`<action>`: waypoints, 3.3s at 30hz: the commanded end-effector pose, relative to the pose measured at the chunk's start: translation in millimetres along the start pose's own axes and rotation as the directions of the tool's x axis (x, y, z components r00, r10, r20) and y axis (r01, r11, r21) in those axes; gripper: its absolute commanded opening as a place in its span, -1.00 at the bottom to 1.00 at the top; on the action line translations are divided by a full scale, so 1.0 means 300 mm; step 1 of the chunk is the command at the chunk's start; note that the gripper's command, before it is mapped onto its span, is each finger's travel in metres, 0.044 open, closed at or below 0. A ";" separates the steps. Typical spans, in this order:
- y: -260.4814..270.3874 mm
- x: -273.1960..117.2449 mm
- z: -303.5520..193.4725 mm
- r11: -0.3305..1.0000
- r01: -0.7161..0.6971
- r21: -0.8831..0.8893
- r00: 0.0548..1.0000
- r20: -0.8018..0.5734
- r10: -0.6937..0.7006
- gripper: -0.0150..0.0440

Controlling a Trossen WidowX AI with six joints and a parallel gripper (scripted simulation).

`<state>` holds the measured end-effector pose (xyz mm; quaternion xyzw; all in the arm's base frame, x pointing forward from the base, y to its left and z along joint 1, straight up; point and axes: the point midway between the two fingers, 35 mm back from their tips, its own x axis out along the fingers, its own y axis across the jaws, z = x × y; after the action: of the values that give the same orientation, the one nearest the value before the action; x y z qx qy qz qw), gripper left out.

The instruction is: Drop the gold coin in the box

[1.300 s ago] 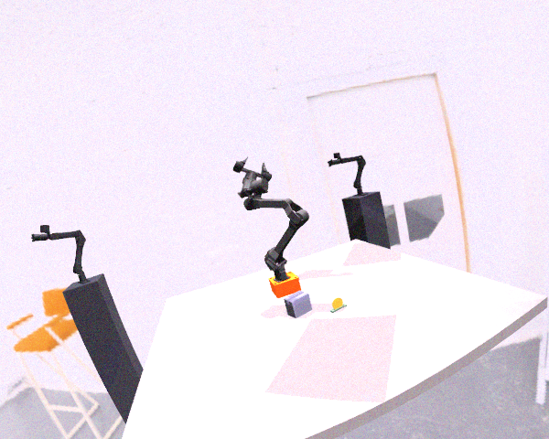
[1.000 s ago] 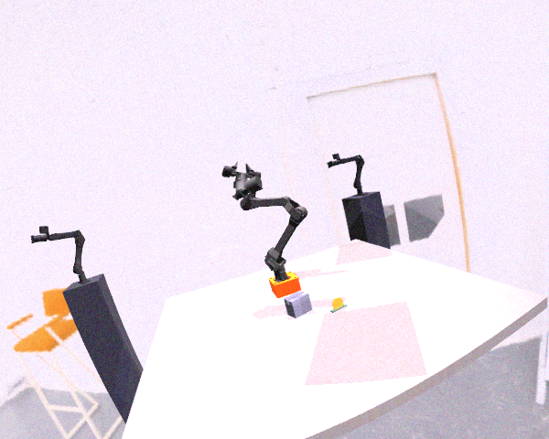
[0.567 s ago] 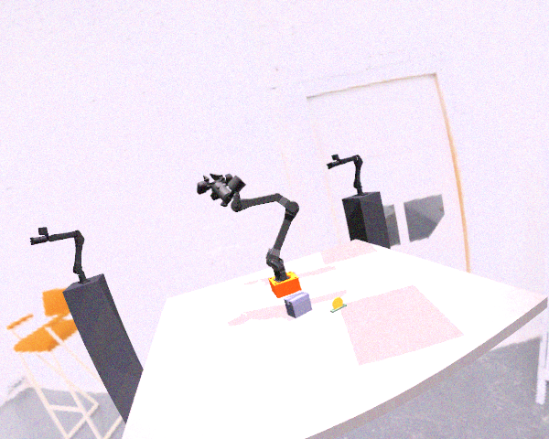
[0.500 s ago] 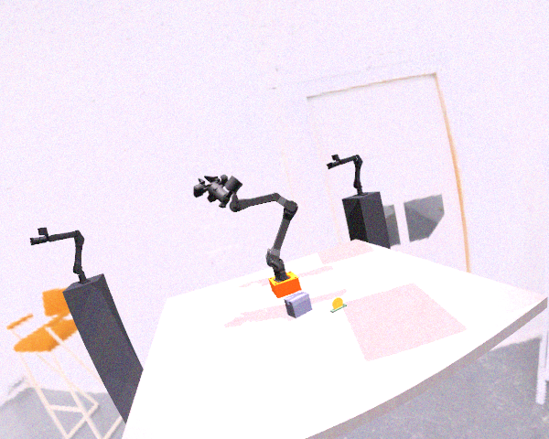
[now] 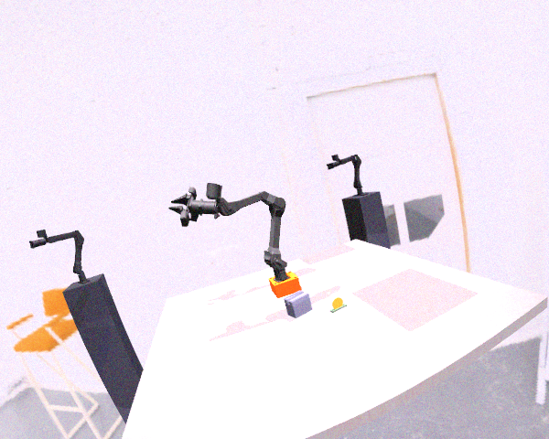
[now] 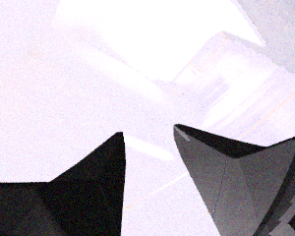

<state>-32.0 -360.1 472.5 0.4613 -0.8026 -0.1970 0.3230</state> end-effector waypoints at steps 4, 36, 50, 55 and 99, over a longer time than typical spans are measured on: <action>-0.321 -0.062 -0.115 0.943 0.311 -0.118 0.946 -0.053 -0.319 0.05; -1.135 -1.562 -0.279 -0.323 0.377 -0.868 -0.242 0.244 -0.939 0.05; -0.883 -2.134 0.025 -0.619 -0.312 -0.721 -0.352 0.693 -0.630 0.05; -0.906 -2.138 0.014 -0.619 -0.312 -0.721 -0.352 0.692 -0.630 0.05; -1.110 -2.244 0.236 -0.619 -0.312 -0.721 -0.352 0.692 -0.630 0.05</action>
<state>371.8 60.1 -3.4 0.5240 0.4770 -0.5031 0.4948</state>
